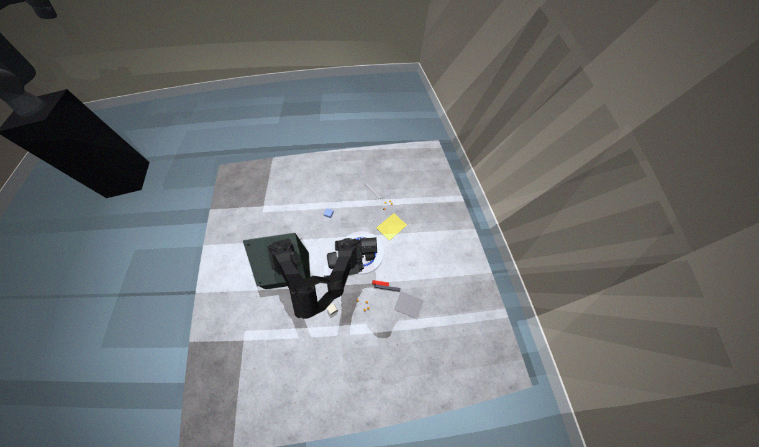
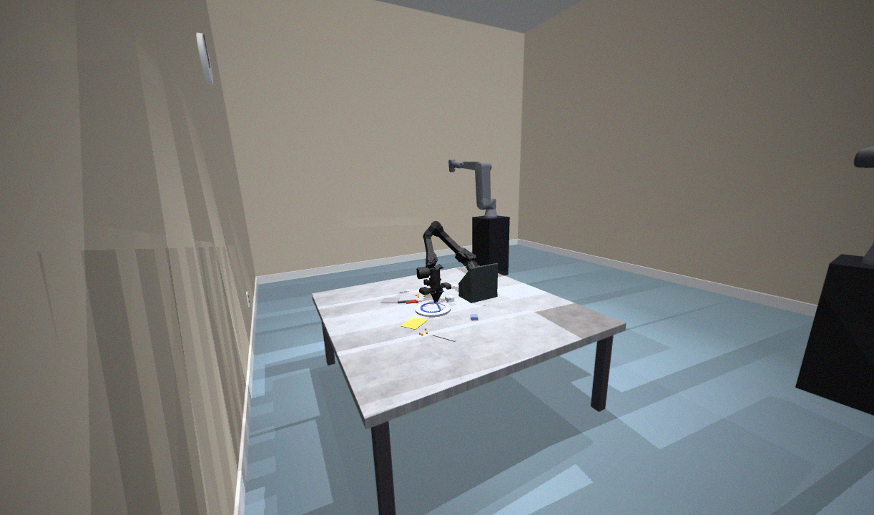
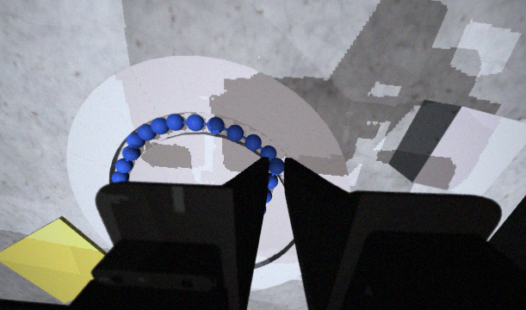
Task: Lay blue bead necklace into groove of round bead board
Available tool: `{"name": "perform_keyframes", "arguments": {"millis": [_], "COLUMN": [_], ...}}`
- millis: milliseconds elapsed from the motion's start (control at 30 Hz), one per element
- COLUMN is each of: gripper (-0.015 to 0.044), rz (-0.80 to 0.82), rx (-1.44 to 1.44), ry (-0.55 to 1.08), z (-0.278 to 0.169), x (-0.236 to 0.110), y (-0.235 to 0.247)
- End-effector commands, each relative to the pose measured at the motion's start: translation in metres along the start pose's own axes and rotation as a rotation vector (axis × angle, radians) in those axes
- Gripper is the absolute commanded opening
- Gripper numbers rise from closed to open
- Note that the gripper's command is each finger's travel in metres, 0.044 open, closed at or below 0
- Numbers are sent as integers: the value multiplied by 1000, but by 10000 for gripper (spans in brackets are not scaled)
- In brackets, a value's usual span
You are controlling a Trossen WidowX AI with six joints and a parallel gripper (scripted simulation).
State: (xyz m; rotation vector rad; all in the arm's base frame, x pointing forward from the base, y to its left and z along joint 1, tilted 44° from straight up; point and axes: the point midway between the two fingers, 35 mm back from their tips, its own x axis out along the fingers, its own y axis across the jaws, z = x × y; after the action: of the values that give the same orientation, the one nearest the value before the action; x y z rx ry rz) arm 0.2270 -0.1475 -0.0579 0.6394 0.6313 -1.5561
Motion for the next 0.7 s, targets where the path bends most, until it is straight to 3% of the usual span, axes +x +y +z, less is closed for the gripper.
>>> {"name": "perform_keyframes", "arguments": {"millis": [0, 533, 667], "gripper": [0, 420, 440], "rz": [-4, -4, -4], "rx": [-5, -4, -4], "ry": [-3, -3, -3], "z": [0, 0, -1], "x": [4, -4, -4], "y": [-1, -1, -2]}}
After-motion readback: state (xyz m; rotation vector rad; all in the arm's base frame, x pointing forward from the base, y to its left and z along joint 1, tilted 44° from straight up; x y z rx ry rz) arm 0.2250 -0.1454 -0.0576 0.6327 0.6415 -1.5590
